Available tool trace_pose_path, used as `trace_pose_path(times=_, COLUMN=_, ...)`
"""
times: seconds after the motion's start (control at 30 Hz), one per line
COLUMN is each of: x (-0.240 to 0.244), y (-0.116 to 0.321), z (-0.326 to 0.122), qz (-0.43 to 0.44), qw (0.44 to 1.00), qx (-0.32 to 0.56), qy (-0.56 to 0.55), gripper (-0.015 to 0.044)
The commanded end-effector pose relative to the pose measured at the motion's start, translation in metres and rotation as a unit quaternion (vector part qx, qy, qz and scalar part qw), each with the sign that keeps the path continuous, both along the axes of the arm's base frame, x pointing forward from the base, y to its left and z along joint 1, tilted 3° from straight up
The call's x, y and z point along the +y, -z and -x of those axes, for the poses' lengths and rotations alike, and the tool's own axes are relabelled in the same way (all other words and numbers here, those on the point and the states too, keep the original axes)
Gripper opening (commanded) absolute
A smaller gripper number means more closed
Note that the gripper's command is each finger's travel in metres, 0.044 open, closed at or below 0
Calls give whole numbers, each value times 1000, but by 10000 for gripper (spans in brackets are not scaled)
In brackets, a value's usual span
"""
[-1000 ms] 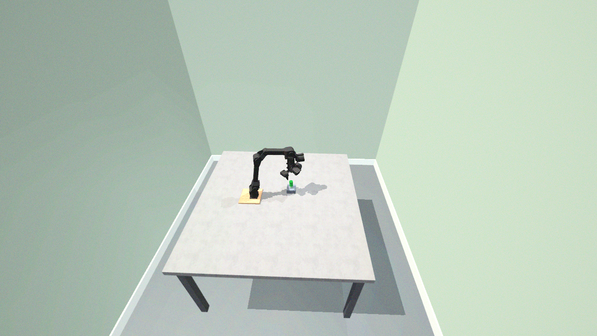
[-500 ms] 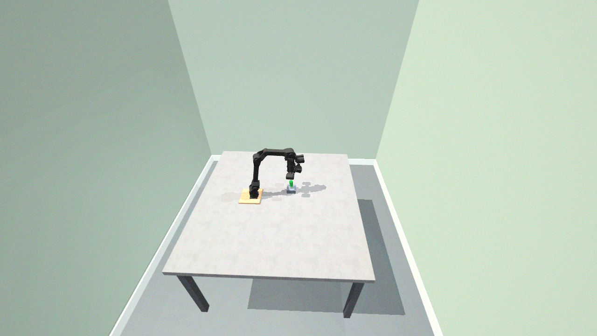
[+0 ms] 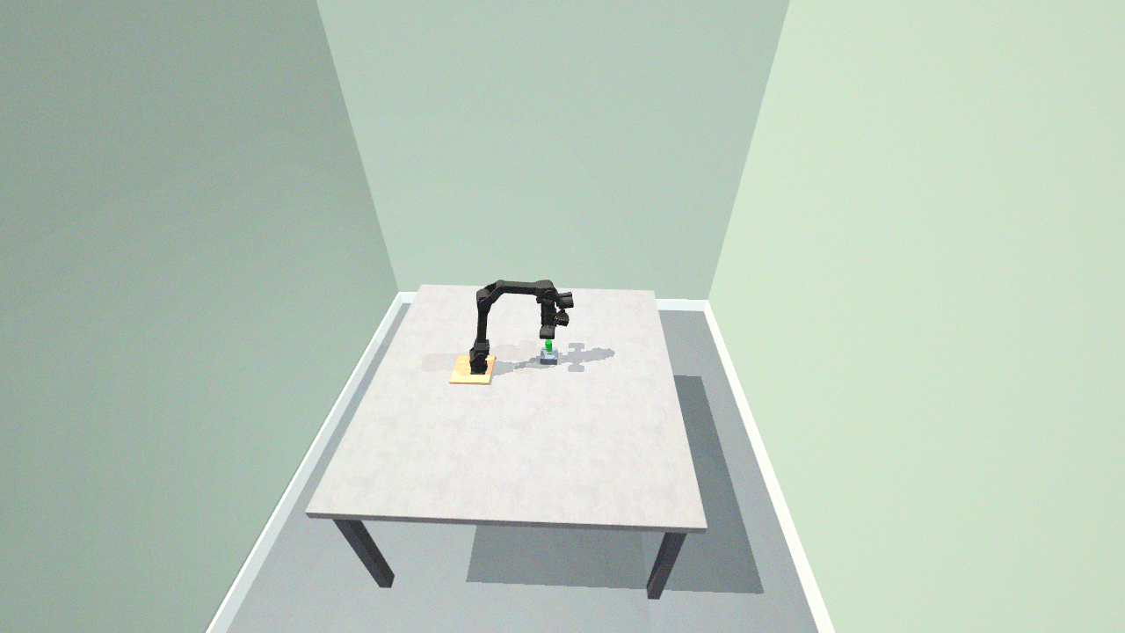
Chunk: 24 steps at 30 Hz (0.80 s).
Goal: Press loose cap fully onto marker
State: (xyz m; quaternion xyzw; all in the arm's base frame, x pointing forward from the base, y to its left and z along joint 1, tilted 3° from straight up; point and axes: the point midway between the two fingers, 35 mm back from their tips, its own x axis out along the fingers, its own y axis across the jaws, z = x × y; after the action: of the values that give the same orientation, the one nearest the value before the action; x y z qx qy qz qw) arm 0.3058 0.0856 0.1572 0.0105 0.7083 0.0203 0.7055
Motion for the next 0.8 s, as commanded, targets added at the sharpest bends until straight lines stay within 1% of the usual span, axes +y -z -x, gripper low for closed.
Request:
trace_pose_path(times=0.0, x=0, y=6, z=1, qz=-1, qw=1000, qx=1, qy=-2, gripper=0)
trace_pose_path(times=0.7, x=2, y=35, z=1, qz=-1, qw=1000, qx=1, qy=-2, gripper=0)
trace_pose_path(times=0.77, x=3, y=30, z=-1, qz=-2, qw=1000, qx=-4, qy=-3, gripper=0)
